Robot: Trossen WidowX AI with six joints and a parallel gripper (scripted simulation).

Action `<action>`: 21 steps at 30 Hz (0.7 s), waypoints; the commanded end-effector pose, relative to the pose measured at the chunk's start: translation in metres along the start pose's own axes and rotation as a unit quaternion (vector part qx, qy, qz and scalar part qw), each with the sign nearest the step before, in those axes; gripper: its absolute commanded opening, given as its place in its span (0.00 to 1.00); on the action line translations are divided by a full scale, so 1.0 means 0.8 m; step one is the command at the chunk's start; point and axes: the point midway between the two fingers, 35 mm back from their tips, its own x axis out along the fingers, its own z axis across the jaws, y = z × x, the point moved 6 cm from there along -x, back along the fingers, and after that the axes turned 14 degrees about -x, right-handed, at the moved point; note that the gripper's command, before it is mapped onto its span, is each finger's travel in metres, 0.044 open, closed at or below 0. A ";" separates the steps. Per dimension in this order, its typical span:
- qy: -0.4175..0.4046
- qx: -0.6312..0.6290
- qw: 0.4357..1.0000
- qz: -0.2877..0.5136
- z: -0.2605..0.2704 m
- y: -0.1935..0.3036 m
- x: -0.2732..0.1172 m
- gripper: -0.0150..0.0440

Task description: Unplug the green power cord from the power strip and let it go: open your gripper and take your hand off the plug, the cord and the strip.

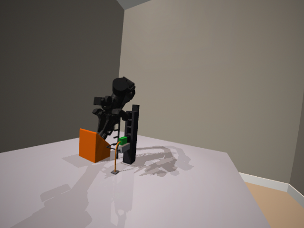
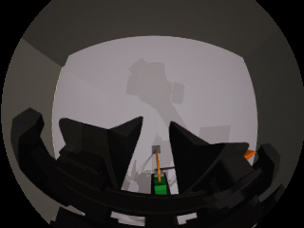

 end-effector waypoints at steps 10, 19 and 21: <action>-0.055 -0.126 0.963 0.232 -0.005 0.097 0.015 0.53; -0.055 -0.125 0.963 0.232 -0.004 0.100 0.013 0.53; -0.055 -0.125 0.963 0.232 -0.004 0.103 0.011 0.53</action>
